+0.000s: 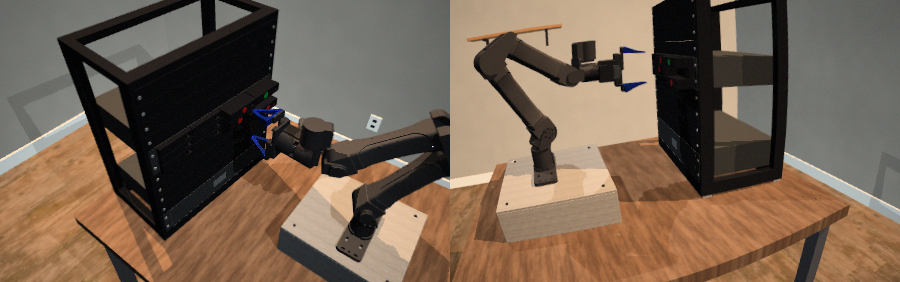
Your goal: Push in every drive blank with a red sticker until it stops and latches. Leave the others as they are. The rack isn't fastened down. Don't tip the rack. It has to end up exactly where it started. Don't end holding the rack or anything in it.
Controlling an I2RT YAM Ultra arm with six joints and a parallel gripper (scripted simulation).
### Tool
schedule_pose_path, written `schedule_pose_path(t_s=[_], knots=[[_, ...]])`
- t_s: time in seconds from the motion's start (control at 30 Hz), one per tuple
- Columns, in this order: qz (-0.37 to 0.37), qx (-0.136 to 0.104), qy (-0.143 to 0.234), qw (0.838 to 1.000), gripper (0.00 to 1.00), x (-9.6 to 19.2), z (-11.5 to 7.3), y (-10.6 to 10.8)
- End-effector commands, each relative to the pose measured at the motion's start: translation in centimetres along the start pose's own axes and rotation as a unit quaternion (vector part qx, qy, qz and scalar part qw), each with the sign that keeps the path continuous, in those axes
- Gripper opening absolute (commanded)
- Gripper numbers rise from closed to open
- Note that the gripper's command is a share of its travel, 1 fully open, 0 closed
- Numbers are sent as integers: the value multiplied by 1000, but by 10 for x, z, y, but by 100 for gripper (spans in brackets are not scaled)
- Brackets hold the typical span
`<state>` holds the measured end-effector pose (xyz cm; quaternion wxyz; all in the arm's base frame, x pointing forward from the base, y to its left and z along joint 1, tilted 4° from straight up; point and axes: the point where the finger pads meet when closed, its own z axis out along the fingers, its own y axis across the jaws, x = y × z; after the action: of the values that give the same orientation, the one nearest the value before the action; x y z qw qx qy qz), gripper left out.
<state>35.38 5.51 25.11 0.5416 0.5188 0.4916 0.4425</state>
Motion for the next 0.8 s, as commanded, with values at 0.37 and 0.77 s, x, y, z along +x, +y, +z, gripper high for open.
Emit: schedule_pose_path(t_s=[0.37, 0.77], knots=[[-2, 1, -2, 1000, 100, -33, -2, -4], [0, -4, -2, 1000, 100, -82, -1, -3]])
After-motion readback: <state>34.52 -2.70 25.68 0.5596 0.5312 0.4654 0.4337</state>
